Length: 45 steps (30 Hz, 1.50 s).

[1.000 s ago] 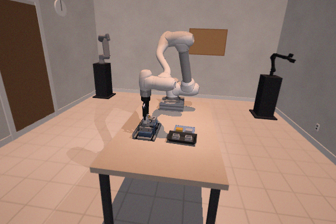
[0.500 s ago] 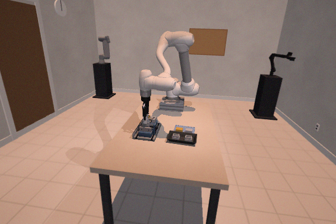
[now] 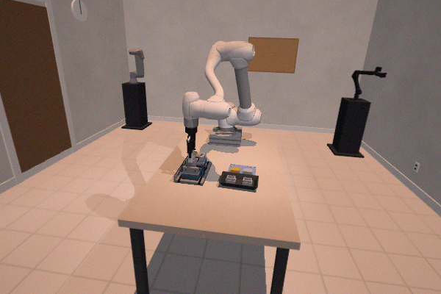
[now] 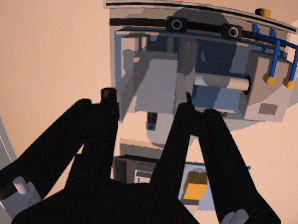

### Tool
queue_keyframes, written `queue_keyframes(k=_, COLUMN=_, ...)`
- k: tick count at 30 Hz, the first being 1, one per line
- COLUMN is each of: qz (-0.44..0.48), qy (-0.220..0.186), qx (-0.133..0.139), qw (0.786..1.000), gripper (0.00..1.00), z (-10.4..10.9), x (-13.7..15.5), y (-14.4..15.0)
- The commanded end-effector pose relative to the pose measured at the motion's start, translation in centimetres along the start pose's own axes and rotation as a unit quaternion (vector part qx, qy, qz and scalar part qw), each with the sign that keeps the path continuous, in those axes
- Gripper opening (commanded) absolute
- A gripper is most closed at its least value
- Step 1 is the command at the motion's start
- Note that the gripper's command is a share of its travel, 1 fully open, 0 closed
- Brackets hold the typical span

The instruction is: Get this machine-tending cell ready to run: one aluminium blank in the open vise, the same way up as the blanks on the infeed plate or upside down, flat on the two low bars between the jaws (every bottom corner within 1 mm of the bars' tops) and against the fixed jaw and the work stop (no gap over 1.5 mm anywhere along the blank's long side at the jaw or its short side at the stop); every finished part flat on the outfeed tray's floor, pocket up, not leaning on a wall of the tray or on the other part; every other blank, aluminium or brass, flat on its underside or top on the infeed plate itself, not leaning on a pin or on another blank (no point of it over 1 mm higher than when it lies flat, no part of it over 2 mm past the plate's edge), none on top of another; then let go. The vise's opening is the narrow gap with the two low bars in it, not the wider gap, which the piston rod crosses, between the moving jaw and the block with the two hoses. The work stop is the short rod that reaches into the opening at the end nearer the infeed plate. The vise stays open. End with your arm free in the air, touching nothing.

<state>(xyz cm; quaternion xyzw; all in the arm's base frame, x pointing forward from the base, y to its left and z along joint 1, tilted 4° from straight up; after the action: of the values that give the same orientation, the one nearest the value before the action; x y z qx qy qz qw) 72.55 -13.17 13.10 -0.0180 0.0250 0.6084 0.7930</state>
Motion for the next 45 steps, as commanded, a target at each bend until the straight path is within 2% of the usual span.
queue_keyframes(k=1, qz=0.000, qy=0.000, qx=0.000, qw=1.000, gripper=0.00, z=0.0, x=0.0, y=0.0)
queue_keyframes(k=45, qz=0.000, qy=0.000, qx=0.000, qw=1.000, gripper=0.00, z=-1.4, x=0.0, y=0.0)
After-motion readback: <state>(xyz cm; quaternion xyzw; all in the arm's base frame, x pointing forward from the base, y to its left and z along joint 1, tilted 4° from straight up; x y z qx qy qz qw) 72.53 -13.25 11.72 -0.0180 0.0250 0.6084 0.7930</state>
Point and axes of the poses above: the point where the finger pads meet when closed, its own z axis back along the fingers, its own y axis across the jaws, x = y × z, the point moved 7 cm from there along z, back along the fingers, and after that the axes turned 15 degrees about -z, right-handed, at the moved point
